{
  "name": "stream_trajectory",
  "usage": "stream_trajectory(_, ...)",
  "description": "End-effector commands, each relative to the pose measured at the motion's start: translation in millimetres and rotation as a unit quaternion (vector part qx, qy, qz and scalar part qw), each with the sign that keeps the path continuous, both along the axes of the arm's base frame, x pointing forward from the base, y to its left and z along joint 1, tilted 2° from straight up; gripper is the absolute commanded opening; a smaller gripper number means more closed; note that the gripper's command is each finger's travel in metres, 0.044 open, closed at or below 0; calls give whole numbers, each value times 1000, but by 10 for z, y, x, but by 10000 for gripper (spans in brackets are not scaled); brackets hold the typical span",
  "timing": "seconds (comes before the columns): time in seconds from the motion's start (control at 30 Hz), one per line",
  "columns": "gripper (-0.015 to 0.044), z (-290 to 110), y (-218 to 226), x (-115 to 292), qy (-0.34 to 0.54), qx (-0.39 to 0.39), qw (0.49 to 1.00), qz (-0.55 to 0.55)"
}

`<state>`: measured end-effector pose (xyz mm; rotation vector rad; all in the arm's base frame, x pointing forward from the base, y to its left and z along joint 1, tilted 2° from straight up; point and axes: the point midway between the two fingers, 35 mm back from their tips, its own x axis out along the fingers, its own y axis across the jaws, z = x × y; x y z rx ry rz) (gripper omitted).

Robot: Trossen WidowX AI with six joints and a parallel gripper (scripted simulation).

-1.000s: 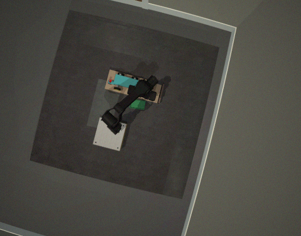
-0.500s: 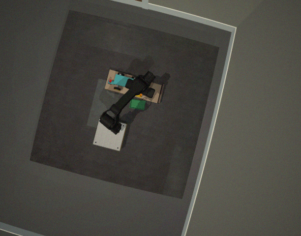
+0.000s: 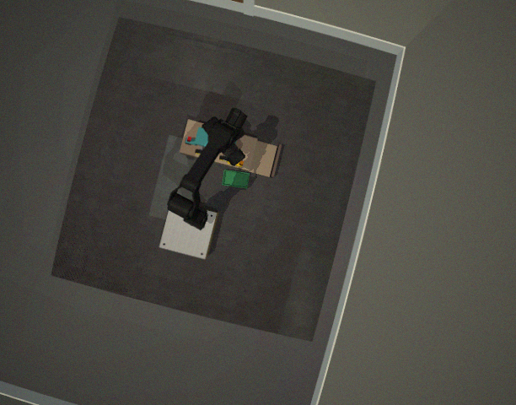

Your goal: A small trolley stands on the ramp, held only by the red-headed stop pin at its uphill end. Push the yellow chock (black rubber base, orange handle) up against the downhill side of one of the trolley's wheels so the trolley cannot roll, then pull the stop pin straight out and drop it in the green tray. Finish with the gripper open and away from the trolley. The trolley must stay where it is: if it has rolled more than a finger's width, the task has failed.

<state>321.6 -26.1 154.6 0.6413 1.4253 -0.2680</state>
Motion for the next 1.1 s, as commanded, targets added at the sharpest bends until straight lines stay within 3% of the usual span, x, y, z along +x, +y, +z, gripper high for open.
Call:
stream_trajectory(0.0, 190, 49, 220, 15, 21, 24, 997, -71)
stream_trajectory(0.33, 190, 119, 712, -26, 83, 67, 966, -235)
stream_trajectory(0.7, 190, 196, 1228, -154, 157, 95, 896, -404)
stream_trajectory(1.07, 190, 191, 1261, -164, 162, 95, 891, -414)
